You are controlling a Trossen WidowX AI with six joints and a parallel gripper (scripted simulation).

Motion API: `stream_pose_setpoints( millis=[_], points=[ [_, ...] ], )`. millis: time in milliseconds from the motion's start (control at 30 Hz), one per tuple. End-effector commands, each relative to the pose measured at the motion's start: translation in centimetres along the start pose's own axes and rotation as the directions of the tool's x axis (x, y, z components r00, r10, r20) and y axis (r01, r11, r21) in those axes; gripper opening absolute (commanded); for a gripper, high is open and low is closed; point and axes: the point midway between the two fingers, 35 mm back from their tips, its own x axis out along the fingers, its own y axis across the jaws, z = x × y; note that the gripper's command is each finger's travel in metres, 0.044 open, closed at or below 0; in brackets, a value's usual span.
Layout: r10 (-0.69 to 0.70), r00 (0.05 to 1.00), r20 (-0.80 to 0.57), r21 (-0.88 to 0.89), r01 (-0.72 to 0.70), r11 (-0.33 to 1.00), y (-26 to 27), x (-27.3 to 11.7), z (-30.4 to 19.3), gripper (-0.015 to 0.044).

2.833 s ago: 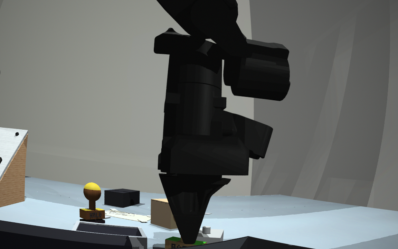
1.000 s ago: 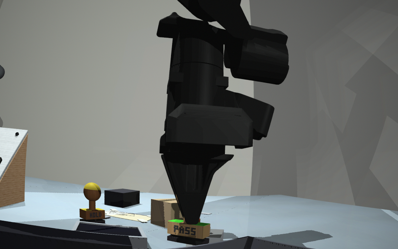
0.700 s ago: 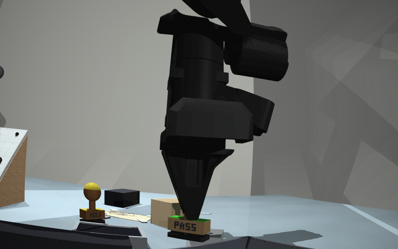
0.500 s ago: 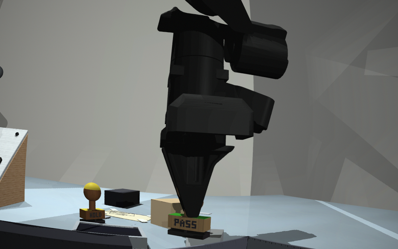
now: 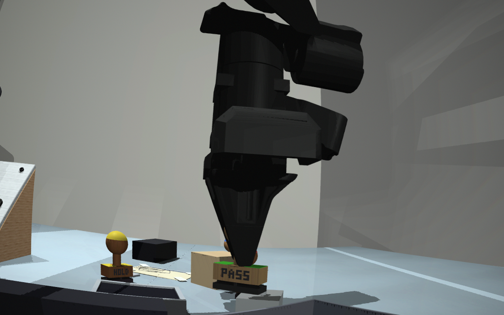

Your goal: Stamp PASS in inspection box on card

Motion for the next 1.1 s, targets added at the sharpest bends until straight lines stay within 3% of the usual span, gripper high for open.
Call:
stream_pose_setpoints(
  millis=[0,1067],
  points=[
    [0.004,1.000,-0.001,0.007,-0.004,1.000,0.0,-0.2,0.0,0.0000],
    [0.008,1.000,0.001,0.007,-0.008,1.000,0.0,-1.8,-0.1,0.0000]
  ],
)
